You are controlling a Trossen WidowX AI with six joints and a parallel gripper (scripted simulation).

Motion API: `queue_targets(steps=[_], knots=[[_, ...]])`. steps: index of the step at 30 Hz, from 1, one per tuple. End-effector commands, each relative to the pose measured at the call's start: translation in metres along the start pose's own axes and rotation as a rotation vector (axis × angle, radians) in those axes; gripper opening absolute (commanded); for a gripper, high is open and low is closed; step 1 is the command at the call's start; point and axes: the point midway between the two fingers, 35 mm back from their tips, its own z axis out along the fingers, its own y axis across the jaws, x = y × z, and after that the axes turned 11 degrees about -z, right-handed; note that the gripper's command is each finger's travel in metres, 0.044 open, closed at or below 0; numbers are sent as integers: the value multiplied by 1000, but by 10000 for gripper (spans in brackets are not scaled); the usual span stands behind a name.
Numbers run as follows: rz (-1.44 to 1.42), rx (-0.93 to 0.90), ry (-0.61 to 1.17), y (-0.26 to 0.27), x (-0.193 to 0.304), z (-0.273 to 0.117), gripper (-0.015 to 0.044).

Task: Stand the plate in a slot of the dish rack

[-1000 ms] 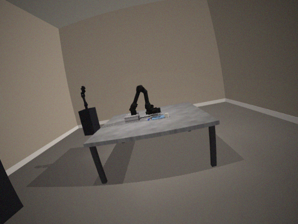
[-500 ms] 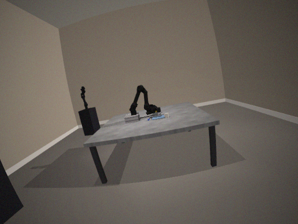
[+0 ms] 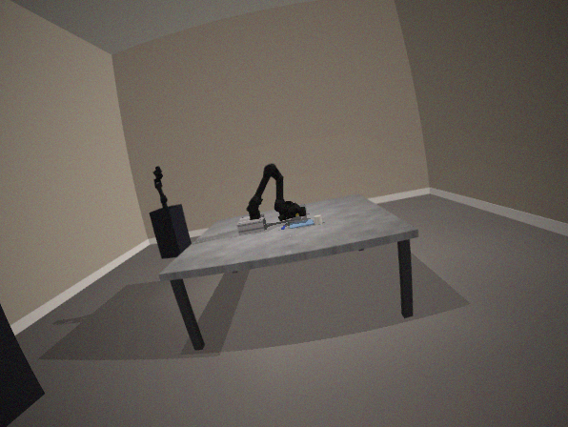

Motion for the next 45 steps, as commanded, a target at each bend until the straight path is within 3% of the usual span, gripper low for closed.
queue_targets(steps=[1,4,19,27,39,45], knots=[[6,-1,0,0,0,0,0],[6,-1,0,0,0,0,0],[0,0,0,0,0,0,394],[2,0,-1,-3,-5,0,400],[31,5,-13,-36,-103,-10,400],[48,9,2,-39,-107,-10,400]])
